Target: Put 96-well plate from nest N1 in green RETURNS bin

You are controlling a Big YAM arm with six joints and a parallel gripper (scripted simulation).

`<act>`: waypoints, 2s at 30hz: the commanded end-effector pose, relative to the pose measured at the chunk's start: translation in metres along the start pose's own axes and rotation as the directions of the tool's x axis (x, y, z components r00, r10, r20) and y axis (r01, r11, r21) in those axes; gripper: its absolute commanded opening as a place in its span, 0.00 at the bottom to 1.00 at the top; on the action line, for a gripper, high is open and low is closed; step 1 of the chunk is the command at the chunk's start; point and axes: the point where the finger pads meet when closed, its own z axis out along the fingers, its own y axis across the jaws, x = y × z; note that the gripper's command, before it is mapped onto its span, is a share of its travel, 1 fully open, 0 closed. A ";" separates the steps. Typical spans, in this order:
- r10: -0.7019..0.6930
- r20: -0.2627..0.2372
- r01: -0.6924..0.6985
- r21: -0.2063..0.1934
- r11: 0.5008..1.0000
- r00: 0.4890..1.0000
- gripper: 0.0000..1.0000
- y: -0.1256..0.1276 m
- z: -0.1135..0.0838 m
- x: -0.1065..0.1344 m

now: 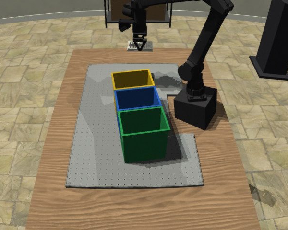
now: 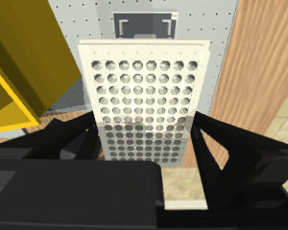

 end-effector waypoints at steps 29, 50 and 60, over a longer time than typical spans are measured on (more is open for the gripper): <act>-0.198 0.005 0.198 0.004 0.980 0.980 0.00 0.079 -0.006 0.004; -0.198 0.006 0.198 0.003 0.980 0.980 0.00 0.142 -0.006 0.008; -0.198 0.006 0.198 0.002 0.980 0.980 0.00 0.168 -0.005 0.010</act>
